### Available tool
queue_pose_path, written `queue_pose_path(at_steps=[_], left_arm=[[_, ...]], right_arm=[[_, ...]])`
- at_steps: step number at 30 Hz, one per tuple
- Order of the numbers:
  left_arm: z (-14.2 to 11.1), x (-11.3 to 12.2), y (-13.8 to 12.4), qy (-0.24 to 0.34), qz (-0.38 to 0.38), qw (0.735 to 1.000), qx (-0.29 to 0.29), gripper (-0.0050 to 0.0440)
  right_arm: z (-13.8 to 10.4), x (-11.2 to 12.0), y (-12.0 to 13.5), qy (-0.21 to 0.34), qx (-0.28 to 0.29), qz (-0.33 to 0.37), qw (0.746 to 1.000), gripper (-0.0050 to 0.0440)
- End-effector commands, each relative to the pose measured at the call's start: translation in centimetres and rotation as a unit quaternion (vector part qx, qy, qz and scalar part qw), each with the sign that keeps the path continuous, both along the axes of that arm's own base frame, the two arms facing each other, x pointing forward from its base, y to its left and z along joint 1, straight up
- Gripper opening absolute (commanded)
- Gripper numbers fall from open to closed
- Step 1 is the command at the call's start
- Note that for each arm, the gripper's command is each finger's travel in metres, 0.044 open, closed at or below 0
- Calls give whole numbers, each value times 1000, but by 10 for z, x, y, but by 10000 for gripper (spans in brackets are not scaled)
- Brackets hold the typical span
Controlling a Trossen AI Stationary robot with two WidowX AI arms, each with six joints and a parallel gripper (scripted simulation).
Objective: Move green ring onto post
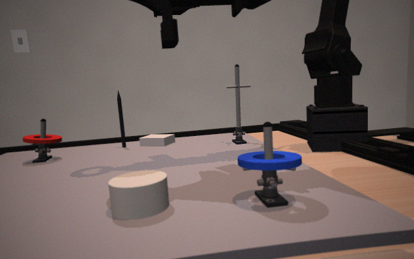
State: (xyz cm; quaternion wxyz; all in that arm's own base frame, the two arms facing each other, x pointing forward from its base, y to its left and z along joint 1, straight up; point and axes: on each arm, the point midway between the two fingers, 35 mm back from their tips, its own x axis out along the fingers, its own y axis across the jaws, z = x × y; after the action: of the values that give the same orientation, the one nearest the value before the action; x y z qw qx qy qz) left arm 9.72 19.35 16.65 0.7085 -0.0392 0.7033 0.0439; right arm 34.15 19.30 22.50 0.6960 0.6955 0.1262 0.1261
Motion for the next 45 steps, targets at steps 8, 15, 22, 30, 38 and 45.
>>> queue_pose_path(at_steps=[8, 15, 22, 30, 38, 45], left_arm=[[2, -2, 1, 3, 7, 1000, -4, 400], [2, -2, 1, 3, 7, 1000, -4, 400], [2, -2, 1, 3, 7, 1000, -4, 400], [2, -2, 1, 3, 7, 1000, -4, 400], [2, -2, 1, 3, 7, 1000, -4, 400], [2, -2, 1, 3, 7, 1000, -4, 400]], right_arm=[[6, 18, 17, 0, 0, 2, 1000, 0], [9, 40, 39, 0, 0, 2, 1000, 0], [10, 56, 55, 0, 0, 2, 1000, 0], [7, 80, 81, 0, 0, 2, 1000, 0], [2, 97, 101, 0, 0, 2, 1000, 0], [0, 103, 108, 0, 0, 2, 1000, 0]])
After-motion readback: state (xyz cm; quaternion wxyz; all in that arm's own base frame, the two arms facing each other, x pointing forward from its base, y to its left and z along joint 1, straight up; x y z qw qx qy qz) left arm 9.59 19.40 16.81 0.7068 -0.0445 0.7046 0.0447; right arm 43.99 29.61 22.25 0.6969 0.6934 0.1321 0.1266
